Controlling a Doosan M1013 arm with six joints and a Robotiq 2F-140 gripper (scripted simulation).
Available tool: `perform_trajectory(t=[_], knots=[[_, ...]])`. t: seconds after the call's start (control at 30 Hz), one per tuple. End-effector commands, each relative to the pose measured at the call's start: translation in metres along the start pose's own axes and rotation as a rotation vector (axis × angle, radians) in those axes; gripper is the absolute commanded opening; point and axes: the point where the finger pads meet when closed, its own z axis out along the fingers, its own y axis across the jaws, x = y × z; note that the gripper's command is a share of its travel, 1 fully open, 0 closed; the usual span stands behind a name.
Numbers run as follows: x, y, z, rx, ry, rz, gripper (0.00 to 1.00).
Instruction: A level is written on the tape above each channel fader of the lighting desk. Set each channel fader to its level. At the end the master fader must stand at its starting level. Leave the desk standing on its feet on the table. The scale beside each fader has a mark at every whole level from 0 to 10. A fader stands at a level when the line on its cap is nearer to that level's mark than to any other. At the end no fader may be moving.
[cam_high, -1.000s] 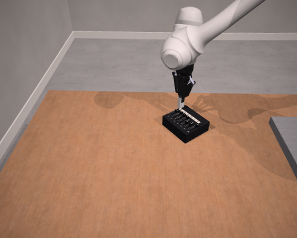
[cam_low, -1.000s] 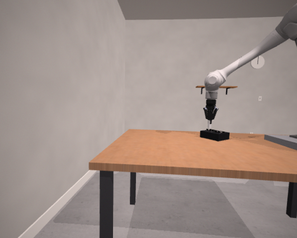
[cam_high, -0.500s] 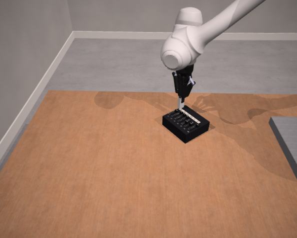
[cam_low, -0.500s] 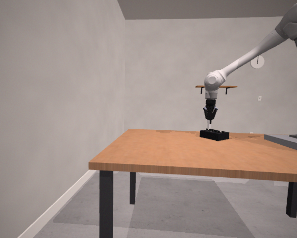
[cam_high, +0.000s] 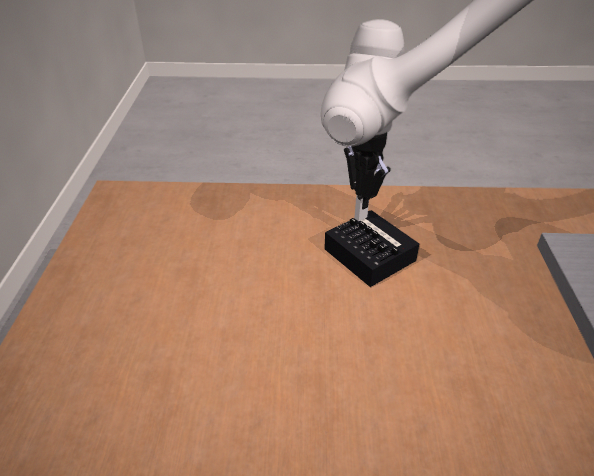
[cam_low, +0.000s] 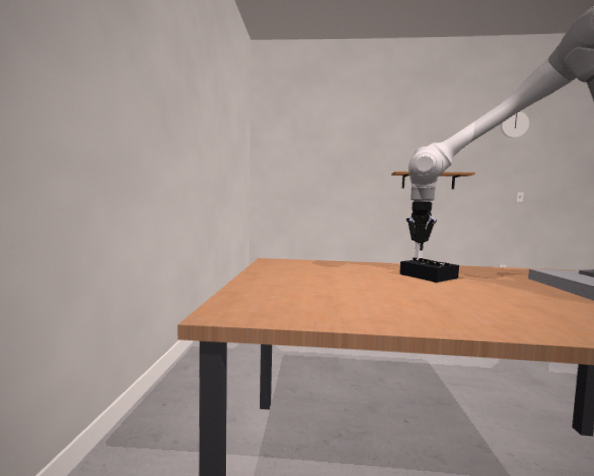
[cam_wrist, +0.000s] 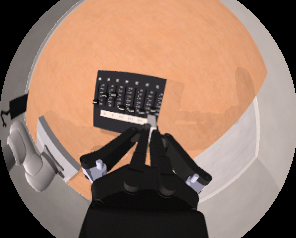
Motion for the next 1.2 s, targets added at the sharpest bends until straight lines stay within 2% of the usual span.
perform_trajectory(t=[0.0,1.17], knots=[[0.0,0.0,0.0001,0.0,0.0,0.0,0.0],[0.0033,0.0,0.0011,0.0,0.0,0.0,0.0]])
